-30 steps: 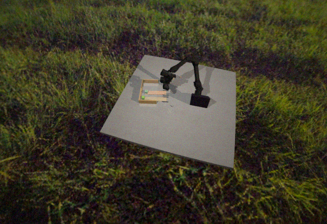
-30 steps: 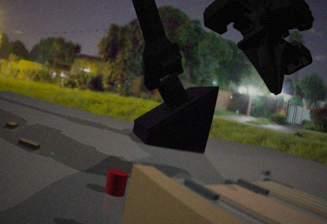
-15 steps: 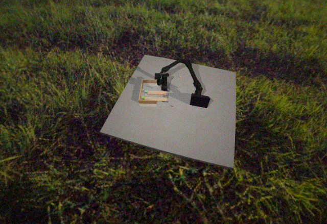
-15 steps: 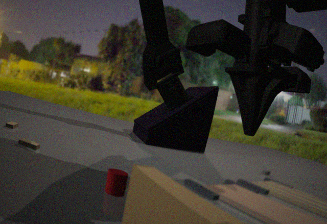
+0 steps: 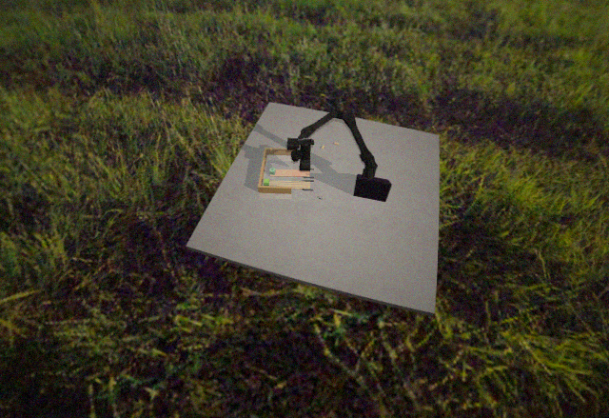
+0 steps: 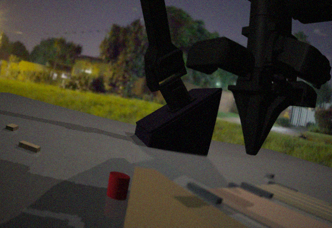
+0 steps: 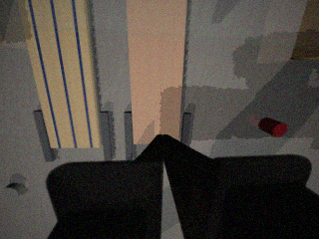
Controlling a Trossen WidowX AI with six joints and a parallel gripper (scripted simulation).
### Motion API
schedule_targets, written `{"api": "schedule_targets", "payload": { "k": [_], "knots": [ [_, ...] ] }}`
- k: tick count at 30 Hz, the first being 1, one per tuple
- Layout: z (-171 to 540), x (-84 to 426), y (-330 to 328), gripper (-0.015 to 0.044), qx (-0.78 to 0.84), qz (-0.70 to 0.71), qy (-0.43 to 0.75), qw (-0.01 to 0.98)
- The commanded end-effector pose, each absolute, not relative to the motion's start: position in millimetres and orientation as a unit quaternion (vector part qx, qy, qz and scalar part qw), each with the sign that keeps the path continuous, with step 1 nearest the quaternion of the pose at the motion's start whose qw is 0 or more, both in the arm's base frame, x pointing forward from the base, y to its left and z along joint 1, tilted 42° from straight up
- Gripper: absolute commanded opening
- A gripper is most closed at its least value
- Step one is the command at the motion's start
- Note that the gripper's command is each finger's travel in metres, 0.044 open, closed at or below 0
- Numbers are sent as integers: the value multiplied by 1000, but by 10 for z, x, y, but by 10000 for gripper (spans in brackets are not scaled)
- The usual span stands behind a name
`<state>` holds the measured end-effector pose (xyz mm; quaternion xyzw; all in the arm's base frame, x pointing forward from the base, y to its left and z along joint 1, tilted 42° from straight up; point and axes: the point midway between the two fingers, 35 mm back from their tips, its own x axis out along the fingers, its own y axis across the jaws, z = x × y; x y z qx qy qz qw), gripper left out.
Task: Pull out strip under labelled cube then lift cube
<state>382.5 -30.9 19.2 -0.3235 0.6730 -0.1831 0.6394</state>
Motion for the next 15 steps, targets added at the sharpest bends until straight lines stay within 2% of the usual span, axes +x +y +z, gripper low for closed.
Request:
{"api": "schedule_targets", "payload": {
  "k": [1,15],
  "knots": [
    [116,3807,-367,0,-324,-182,677,635],
    [-54,3811,-520,0,-325,-182,677,635]
  ]
}}
